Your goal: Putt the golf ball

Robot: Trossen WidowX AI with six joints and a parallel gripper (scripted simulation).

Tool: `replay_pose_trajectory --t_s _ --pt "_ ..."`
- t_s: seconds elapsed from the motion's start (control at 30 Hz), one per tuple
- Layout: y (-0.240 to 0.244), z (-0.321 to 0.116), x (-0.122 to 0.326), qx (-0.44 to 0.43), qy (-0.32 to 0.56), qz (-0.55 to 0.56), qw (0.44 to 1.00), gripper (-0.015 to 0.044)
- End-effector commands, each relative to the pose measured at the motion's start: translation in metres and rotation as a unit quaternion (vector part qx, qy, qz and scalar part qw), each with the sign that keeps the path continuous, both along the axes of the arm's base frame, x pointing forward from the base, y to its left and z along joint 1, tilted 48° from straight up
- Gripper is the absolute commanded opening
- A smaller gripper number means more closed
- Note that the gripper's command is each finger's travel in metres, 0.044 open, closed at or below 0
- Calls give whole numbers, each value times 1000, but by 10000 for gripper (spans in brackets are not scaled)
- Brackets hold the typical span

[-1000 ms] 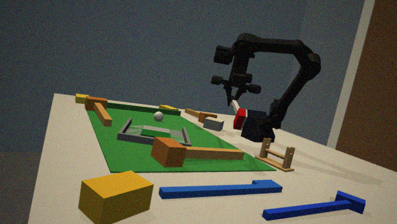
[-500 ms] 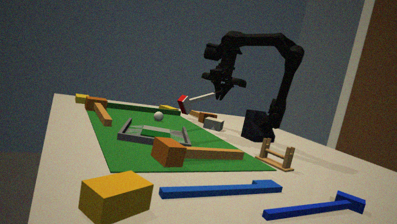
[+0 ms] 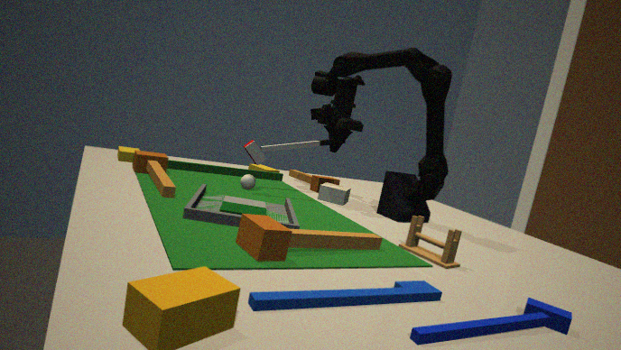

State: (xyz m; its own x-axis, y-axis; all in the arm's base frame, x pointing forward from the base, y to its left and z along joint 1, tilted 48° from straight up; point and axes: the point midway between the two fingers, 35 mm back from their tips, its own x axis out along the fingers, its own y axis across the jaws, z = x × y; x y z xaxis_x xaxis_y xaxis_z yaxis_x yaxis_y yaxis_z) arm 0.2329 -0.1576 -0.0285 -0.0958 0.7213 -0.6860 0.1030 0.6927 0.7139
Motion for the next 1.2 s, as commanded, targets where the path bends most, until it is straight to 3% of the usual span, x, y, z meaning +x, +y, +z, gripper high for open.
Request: replay_pose_trajectory --t_s 0.0,0.33,1.17 --pt "-16 -19 -10 -10 60 -52 997 0" --pt "-22 -30 -15 -13 90 -77 993 0" --pt "17 -66 -20 -13 89 -77 993 0"
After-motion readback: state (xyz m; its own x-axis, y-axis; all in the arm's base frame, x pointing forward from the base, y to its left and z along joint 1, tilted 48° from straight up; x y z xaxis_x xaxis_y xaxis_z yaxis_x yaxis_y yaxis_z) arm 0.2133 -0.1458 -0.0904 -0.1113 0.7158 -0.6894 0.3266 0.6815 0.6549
